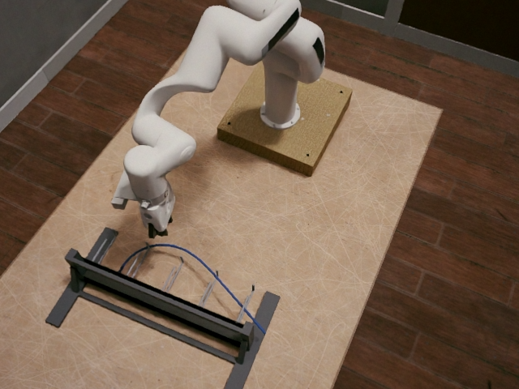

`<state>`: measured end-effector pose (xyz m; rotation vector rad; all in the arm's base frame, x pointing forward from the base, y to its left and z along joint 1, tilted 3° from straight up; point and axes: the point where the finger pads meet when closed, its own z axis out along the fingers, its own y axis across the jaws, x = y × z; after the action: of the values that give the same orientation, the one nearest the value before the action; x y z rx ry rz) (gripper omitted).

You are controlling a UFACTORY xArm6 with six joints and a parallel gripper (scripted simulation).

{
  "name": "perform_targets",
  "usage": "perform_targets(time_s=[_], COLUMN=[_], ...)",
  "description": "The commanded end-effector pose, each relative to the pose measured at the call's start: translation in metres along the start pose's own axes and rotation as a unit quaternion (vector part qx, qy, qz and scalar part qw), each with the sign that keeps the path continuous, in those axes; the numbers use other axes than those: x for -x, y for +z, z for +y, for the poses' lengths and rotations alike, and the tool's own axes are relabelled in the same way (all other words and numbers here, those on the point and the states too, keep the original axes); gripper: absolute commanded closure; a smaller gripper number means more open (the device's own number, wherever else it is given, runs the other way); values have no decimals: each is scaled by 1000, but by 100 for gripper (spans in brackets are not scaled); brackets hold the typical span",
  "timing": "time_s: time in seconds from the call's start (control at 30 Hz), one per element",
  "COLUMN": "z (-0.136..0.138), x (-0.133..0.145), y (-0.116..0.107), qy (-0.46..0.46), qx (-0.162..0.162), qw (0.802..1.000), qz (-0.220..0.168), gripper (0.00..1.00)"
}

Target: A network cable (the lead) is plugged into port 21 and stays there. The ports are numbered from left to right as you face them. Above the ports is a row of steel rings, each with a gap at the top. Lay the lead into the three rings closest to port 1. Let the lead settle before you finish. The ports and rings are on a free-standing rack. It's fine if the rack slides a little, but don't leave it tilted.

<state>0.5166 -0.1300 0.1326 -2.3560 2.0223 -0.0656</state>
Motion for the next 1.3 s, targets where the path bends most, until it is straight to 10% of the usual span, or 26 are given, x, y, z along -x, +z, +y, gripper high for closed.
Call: perform_targets(time_s=[0.0, 1.27], z=[-1, -2], x=[-1, -1], y=[-2, 51], qy=[0, 0], qx=[-2, -2], qw=[1000, 1000], qz=[1, 1], gripper=[67, 67])
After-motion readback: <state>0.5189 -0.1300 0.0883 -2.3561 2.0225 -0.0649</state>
